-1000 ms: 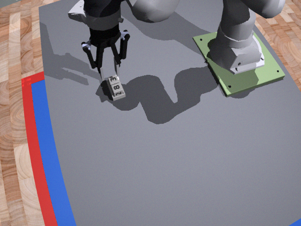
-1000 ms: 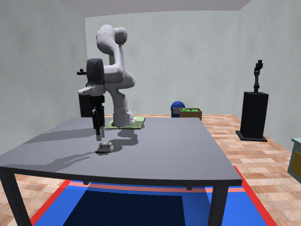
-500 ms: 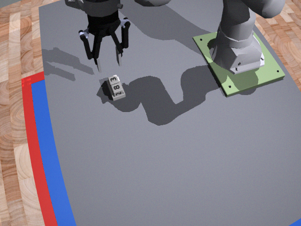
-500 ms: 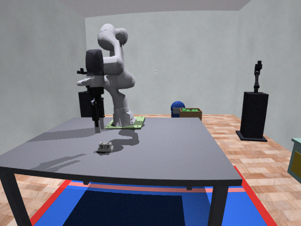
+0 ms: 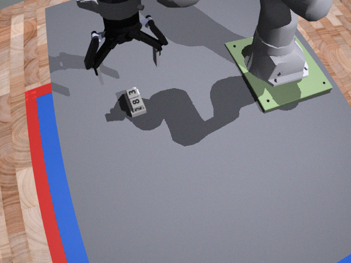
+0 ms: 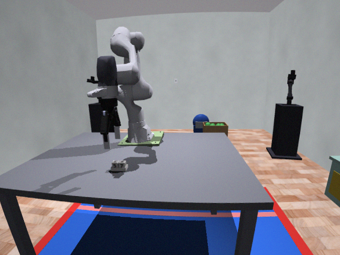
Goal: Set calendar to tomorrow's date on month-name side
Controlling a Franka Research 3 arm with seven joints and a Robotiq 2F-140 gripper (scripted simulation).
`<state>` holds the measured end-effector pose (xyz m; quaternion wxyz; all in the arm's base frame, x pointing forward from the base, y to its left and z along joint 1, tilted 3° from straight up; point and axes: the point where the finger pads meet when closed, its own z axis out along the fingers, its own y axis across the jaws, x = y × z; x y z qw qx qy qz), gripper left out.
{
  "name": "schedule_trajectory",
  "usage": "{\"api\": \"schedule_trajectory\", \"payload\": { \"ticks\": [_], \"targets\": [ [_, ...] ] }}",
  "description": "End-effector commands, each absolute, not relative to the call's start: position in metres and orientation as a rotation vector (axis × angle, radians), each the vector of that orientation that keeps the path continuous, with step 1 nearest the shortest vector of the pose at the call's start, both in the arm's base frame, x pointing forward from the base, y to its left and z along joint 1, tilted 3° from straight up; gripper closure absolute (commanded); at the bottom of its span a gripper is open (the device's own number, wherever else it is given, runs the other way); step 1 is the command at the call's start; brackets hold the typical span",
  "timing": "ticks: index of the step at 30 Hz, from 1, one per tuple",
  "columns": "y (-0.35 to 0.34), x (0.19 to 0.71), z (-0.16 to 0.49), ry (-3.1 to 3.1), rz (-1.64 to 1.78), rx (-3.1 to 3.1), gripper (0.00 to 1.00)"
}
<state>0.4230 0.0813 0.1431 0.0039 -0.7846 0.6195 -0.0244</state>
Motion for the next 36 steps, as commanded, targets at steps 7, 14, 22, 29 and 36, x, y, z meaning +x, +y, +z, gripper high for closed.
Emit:
{"api": "schedule_trajectory", "payload": {
  "ticks": [7, 14, 22, 29, 36],
  "targets": [
    [0.082, 0.423, 0.145, 1.946, -0.079, -2.457, 0.0],
    [0.082, 0.423, 0.153, 1.946, -0.079, -2.457, 0.0],
    [0.082, 0.422, 0.172, 1.946, -0.079, -2.457, 0.0],
    [0.083, 0.421, 0.194, 1.946, -0.079, -2.457, 0.0],
    [0.083, 0.42, 0.201, 1.946, -0.079, -2.457, 0.0]
  ]
}}
